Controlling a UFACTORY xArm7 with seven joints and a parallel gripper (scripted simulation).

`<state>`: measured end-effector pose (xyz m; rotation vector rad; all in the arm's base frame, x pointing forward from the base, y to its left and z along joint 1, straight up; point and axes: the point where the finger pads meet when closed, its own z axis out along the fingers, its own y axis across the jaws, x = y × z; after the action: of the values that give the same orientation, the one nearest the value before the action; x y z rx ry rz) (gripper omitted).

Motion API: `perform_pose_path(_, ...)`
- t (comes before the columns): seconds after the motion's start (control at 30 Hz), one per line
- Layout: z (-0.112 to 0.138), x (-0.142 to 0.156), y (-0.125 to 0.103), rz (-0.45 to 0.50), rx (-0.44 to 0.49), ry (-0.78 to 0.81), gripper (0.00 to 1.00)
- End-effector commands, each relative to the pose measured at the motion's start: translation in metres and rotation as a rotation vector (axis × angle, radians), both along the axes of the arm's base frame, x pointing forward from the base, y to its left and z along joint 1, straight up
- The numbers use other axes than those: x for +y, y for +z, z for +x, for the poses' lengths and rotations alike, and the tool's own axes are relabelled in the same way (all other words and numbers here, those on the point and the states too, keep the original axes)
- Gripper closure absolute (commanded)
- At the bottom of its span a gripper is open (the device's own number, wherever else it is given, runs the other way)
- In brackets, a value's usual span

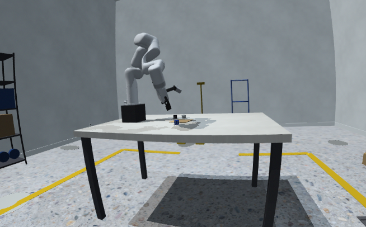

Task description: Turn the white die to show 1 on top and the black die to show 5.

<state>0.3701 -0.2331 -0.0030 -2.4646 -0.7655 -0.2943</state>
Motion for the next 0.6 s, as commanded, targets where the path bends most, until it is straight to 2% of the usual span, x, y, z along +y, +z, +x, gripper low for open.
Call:
perform_pose_path(0.0, 0.011, 0.013, -0.002, -0.152, 0.082, 0.028, 0.00)
perform_pose_path(0.1, 0.011, 0.013, -0.002, -0.159, 0.084, 0.029, 0.00)
perform_pose_path(0.13, 0.020, 0.021, -0.001, -0.237, 0.102, 0.046, 0.00)
perform_pose_path(0.2, 0.020, 0.021, -0.001, -0.237, 0.102, 0.046, 0.00)
perform_pose_path(0.23, 0.027, 0.027, 0.001, -0.298, 0.107, 0.058, 0.00)
perform_pose_path(0.33, 0.028, 0.028, 0.001, -0.310, 0.107, 0.060, 0.00)
perform_pose_path(0.37, 0.038, 0.036, 0.004, -0.373, 0.104, 0.072, 0.00)
perform_pose_path(0.43, 0.038, 0.036, 0.004, -0.373, 0.104, 0.072, 0.00)
perform_pose_path(0.47, 0.046, 0.044, 0.007, -0.428, 0.093, 0.082, 0.00)
perform_pose_path(0.53, 0.046, 0.044, 0.007, -0.428, 0.093, 0.082, 0.00)
perform_pose_path(0.57, 0.055, 0.052, 0.011, -0.474, 0.079, 0.090, 0.00)
